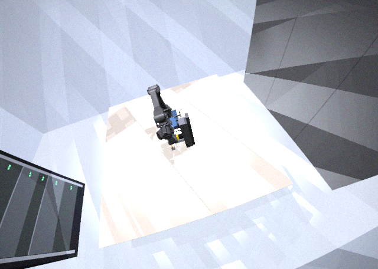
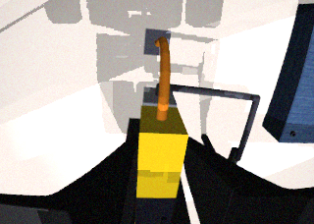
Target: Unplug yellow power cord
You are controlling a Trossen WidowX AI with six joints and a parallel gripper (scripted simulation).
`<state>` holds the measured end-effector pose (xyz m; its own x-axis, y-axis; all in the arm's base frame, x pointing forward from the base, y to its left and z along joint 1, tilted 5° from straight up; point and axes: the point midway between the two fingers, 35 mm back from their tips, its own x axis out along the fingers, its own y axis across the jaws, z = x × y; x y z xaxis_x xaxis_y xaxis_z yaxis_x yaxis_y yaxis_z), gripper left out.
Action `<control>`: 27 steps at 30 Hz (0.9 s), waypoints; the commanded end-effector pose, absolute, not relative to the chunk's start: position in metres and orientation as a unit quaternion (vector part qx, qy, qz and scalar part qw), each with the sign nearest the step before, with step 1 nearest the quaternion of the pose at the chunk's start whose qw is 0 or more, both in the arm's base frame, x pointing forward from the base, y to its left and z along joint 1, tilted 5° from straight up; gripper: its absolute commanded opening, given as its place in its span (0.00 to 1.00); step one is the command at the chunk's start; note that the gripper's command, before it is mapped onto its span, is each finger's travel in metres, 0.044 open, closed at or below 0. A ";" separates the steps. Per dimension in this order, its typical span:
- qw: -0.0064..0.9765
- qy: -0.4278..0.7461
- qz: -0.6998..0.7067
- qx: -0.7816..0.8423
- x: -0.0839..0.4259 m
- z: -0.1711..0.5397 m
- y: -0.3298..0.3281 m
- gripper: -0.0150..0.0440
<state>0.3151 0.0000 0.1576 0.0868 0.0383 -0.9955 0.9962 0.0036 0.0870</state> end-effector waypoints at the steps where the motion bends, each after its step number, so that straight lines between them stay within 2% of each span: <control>1: 0.523 0.445 -0.510 0.517 0.311 0.160 -0.047 0.25; 6: 0.523 0.445 -0.510 0.517 0.309 0.160 -0.055 0.25; 11: 0.523 0.445 -0.511 0.517 0.310 0.158 -0.037 0.48; 22: 0.523 0.445 -0.511 0.517 0.310 0.160 -0.043 0.97; 23: 0.523 0.445 -0.511 0.517 0.310 0.162 -0.050 1.00; 27: 0.524 0.444 -0.512 0.516 0.307 0.172 -0.086 1.00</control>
